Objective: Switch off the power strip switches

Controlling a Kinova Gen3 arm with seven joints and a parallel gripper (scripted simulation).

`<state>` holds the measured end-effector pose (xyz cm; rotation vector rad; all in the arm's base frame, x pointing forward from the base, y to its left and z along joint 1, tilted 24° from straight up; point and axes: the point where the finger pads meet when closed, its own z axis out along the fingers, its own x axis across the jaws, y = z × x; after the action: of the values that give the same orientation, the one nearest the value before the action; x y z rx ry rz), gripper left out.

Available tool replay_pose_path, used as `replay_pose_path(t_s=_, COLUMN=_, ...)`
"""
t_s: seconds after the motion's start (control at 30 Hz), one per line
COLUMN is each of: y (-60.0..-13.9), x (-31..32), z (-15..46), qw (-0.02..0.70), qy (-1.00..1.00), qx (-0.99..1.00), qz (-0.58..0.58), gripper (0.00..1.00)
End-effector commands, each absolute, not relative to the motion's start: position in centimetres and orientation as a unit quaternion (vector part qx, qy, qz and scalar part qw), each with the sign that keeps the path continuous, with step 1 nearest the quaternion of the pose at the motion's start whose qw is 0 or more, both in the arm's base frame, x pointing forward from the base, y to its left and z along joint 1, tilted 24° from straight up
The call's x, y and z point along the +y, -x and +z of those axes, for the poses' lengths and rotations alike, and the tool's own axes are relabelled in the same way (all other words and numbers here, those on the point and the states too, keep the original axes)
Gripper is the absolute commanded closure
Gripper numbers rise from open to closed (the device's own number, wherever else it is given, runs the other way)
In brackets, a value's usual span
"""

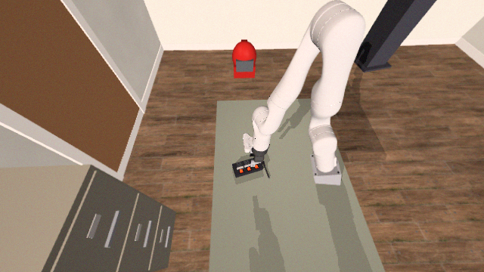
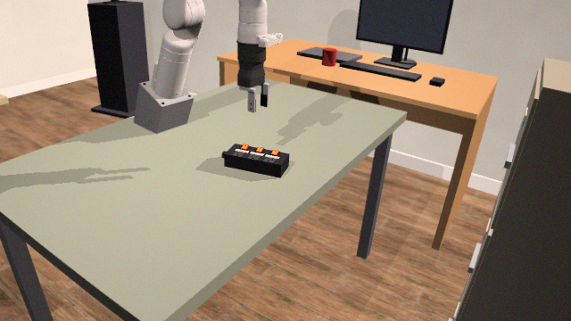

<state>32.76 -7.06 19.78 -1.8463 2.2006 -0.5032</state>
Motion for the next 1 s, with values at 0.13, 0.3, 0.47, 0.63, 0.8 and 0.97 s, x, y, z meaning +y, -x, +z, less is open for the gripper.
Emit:
replay_pose_path(t_s=0.13, y=-32.74, x=-7.03, z=19.79, qw=0.116, qy=0.626, qx=0.752, qz=-0.171, gripper=0.00)
replay_pose_path(t_s=0.3, y=-32.76, x=-7.04, z=19.79, qw=0.116, qy=0.625, qx=0.753, qz=-0.171, gripper=0.00)
replay_pose_path(t_s=0.47, y=-32.80, x=-7.07, z=19.78, qw=0.116, qy=0.622, qx=0.756, qz=-0.170, gripper=0.00)
replay_pose_path(t_s=0.63, y=-32.86, x=-7.12, z=19.77, qw=0.117, qy=0.618, qx=0.759, qz=-0.170, gripper=0.00)
replay_pose_path(t_s=0.8, y=-32.99, x=-7.22, z=19.78, qw=0.119, qy=0.607, qx=0.767, qz=-0.169, gripper=0.00)
replay_pose_path(t_s=0.97, y=-33.20, x=-7.35, z=19.81, qw=0.124, qy=0.590, qx=0.780, qz=-0.167, gripper=0.00)
